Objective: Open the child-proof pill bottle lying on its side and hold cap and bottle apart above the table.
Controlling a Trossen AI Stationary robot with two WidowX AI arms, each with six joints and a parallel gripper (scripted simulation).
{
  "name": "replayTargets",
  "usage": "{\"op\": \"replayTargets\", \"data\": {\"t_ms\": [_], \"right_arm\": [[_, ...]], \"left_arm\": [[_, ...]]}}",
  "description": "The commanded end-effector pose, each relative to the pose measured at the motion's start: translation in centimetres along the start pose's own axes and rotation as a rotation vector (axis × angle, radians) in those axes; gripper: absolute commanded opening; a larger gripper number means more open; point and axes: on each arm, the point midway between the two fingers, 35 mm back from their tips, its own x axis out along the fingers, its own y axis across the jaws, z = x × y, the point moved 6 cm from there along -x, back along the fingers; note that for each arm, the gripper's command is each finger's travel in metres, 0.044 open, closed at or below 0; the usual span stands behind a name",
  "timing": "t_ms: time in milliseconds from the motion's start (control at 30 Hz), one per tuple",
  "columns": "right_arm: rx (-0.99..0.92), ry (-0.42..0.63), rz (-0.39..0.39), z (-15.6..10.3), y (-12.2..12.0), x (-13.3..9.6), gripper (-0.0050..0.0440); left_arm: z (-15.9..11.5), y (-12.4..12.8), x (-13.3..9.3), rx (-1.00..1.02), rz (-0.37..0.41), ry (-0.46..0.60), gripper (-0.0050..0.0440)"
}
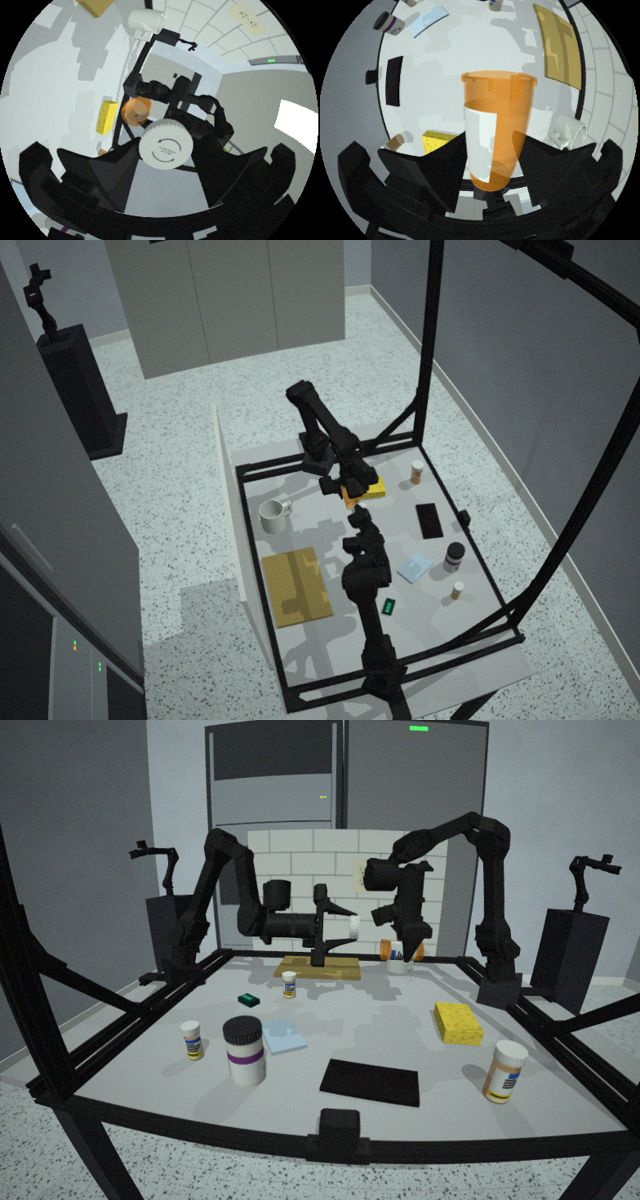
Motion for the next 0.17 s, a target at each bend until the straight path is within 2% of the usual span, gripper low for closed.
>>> {"op": "replayTargets", "data": {"t_ms": [0,133], "right_arm": [[0.001,-0.004,0.001,0.04,0.00,-0.04,0.0000],[0.001,-0.004,0.001,0.04,0.00,-0.04,0.0000]], "left_arm": [[-0.01,-0.04,0.02,0.003,0.000,-0.002,0.0000],[-0.01,-0.04,0.02,0.003,0.000,-0.002,0.0000]]}}
